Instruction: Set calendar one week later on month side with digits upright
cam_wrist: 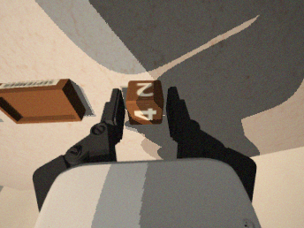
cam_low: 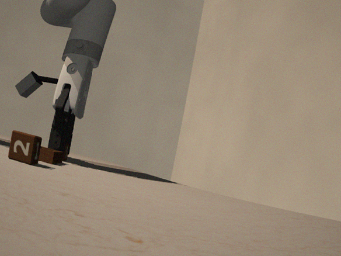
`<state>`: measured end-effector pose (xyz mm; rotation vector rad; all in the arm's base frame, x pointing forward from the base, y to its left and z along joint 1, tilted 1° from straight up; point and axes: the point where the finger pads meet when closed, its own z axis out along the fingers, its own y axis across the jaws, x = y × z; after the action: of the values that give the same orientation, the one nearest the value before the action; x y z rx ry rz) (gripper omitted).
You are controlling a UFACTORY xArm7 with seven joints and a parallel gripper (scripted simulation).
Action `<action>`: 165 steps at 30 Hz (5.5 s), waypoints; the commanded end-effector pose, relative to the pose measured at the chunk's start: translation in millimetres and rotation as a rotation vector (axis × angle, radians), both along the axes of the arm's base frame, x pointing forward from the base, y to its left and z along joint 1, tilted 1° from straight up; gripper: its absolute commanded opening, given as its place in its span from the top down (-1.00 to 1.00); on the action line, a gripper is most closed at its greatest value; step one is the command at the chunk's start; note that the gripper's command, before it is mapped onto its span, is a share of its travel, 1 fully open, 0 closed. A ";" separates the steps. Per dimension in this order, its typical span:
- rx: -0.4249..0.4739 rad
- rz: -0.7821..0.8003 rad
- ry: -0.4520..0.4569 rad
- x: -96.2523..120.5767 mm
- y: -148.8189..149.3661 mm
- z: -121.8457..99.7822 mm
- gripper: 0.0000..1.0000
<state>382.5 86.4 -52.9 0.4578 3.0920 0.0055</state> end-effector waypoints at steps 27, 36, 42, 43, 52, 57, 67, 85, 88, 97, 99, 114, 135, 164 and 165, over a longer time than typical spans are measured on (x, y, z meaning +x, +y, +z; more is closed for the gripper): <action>0.001 0.000 -0.003 1.4 0.3 1.0 0.43; 0.001 0.000 -0.003 1.4 0.3 1.1 0.43; 0.001 0.000 -0.003 1.2 0.3 10.8 0.43; 0.001 0.000 -0.003 1.1 0.3 15.4 0.43; 0.001 0.000 -0.003 -0.1 0.2 79.1 0.43; 0.001 0.000 -0.003 -0.4 0.1 94.3 0.43; 0.001 0.000 -0.003 -0.5 0.1 101.0 0.43; 0.000 0.015 -0.003 -26.6 -89.2 110.6 0.43; 0.000 0.015 -0.003 -26.6 -89.2 110.6 0.43; 0.000 0.015 -0.003 -26.6 -89.2 109.9 0.43; 0.000 0.015 -0.003 -26.6 -89.2 108.4 0.43; 0.001 0.016 -0.003 -25.5 -89.4 74.8 0.43; 0.000 0.016 -0.003 -24.6 -89.5 46.6 0.43; 0.000 0.016 -0.003 -24.6 -89.5 46.6 0.43; 0.000 0.016 -0.003 -24.6 -89.5 46.6 0.43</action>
<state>356.5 -3.1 -7.2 0.4336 3.0955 0.0064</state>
